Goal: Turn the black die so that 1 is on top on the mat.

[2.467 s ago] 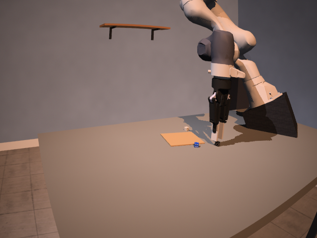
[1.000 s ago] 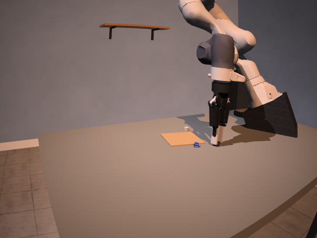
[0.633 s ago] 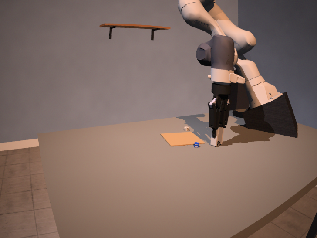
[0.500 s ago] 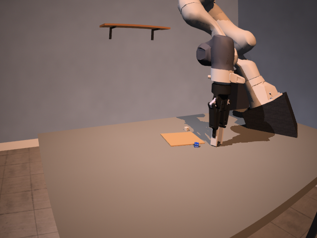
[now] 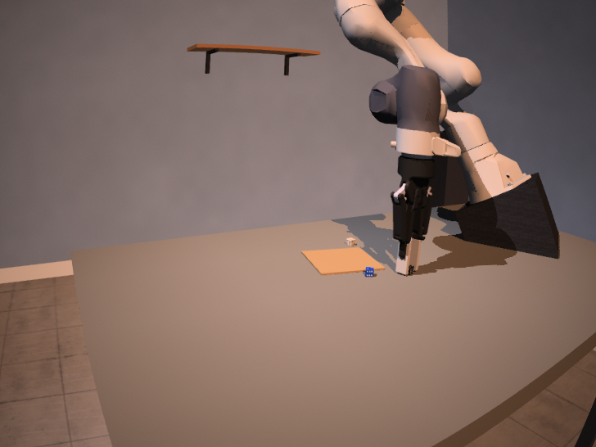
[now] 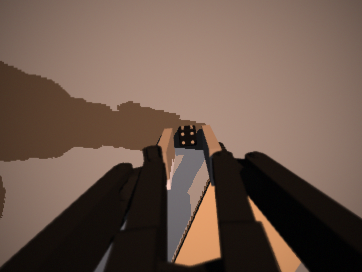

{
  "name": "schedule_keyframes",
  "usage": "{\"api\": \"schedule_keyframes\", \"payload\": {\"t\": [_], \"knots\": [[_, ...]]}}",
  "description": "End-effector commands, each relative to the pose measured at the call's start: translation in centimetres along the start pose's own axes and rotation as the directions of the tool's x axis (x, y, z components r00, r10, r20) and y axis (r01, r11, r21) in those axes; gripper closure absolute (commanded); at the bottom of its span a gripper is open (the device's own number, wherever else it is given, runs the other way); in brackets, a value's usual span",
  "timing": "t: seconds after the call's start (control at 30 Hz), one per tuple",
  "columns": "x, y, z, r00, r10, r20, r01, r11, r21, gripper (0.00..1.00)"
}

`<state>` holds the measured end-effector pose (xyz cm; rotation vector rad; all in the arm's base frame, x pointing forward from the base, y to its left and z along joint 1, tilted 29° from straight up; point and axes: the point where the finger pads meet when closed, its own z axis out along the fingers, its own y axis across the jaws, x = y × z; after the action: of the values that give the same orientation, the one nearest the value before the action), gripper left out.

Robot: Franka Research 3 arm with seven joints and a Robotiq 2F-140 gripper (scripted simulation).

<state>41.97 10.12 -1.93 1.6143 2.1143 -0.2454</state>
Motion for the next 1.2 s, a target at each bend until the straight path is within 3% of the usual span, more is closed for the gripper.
{"api": "schedule_keyframes", "payload": {"t": [0.0,0.47,0.5,1.17], "knots": [[0.09,0.13,0.02,1.000,0.005,-0.003,-0.005,1.000,-0.002,0.81],[0.09,0.13,0.02,1.000,0.005,-0.003,-0.005,1.000,-0.002,0.81],[0.09,0.13,0.02,1.000,0.005,-0.003,-0.005,1.000,-0.002,0.93],[0.09,0.13,0.02,1.000,0.005,-0.003,-0.005,1.000,-0.002,0.93]]}}
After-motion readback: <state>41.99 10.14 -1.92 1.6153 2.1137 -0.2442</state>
